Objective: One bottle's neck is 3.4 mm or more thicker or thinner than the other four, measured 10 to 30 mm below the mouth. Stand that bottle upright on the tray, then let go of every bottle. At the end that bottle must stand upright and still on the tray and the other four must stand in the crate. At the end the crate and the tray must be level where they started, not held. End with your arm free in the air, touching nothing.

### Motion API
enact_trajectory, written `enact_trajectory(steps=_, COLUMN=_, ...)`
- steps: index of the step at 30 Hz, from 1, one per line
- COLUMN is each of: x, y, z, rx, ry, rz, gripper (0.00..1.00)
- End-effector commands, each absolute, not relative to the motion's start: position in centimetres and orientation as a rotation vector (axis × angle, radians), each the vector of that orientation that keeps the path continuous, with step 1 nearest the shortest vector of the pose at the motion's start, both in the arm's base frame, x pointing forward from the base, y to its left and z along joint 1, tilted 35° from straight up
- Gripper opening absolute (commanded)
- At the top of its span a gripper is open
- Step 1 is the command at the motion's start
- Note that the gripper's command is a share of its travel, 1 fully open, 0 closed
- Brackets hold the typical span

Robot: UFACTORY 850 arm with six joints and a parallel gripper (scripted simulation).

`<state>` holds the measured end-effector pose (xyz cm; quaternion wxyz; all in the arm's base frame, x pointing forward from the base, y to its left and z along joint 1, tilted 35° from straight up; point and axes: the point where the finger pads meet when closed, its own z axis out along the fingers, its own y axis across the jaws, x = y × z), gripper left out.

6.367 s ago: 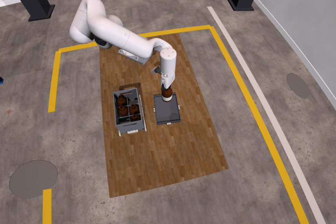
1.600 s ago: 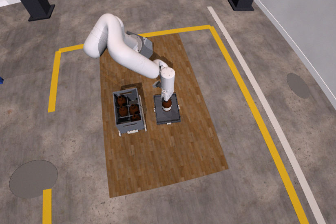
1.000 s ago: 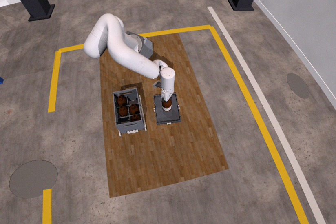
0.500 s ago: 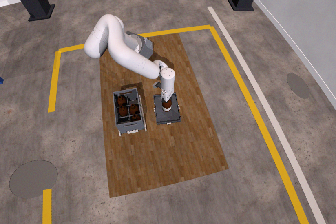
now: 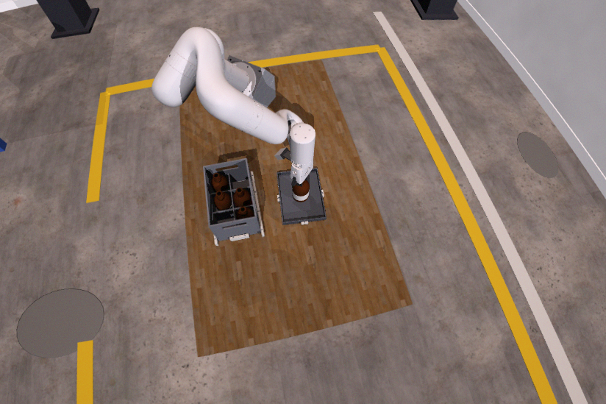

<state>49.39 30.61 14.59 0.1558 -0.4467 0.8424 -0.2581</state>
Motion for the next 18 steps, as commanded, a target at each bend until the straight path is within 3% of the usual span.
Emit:
enact_trajectory(steps=1, x=49.55, y=30.6, z=14.45, rx=-1.279, ry=2.411, rz=-0.738, gripper=0.0)
enact_trajectory(steps=18, x=49.79, y=30.46, z=14.05, rx=-1.279, ry=2.411, rz=-0.738, gripper=0.0)
